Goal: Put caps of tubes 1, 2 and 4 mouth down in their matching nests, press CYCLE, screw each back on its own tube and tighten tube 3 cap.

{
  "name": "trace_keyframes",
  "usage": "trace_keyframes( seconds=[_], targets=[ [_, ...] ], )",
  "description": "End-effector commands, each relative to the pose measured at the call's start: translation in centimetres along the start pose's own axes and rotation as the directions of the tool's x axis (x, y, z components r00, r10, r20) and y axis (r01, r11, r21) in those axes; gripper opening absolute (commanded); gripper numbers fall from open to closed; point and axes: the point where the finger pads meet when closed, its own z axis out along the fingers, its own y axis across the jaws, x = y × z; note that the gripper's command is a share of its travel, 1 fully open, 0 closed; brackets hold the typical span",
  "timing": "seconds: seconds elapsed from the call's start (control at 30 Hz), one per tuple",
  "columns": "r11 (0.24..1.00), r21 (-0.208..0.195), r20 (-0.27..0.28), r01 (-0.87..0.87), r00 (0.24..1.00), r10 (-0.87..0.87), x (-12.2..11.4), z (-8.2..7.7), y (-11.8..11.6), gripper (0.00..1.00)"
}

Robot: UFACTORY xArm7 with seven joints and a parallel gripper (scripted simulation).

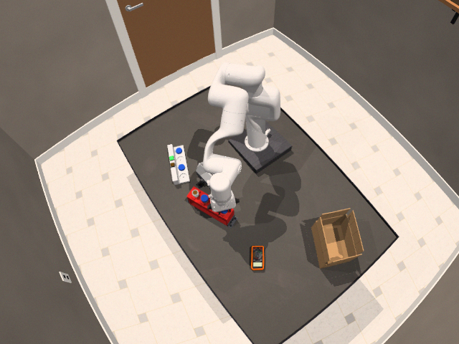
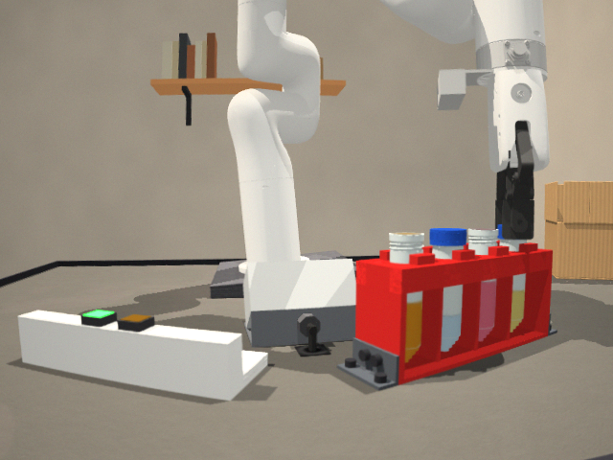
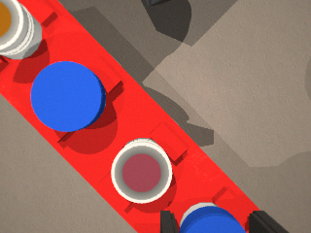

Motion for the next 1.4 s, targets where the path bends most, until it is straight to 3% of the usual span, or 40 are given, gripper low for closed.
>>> trace_keyframes(
  seconds=[0.0,0.2,0.27,0.47,0.7,0.77,0.83,1.03,1.37],
  targets=[
    [0.971,0.004,0.004,0.241,0.971,-0.241,-0.15,-0.25,-0.10,0.46],
    [0.920,0.005,0.003,0.392,0.920,-0.392,-0.15,-0.25,-0.10,0.46],
    [0.844,0.006,0.001,0.536,0.844,-0.536,-0.15,-0.25,-0.10,0.46],
    [0.693,0.006,-0.001,0.721,0.693,-0.721,-0.15,-0.25,-0.10,0.46],
    [0.453,0.006,-0.003,0.892,0.453,-0.892,-0.15,-0.25,-0.10,0.46],
    [0.453,0.006,-0.003,0.892,0.453,-0.892,-0.15,-0.25,-0.10,0.46],
    [0.306,0.006,-0.004,0.952,0.306,-0.952,-0.15,-0.25,-0.10,0.46],
    [0.091,0.005,-0.002,0.996,0.091,-0.996,-0.15,-0.25,-0.10,0.46],
    [0.091,0.005,-0.002,0.996,0.091,-0.996,-0.15,-0.26,-0.10,0.46]
  ],
)
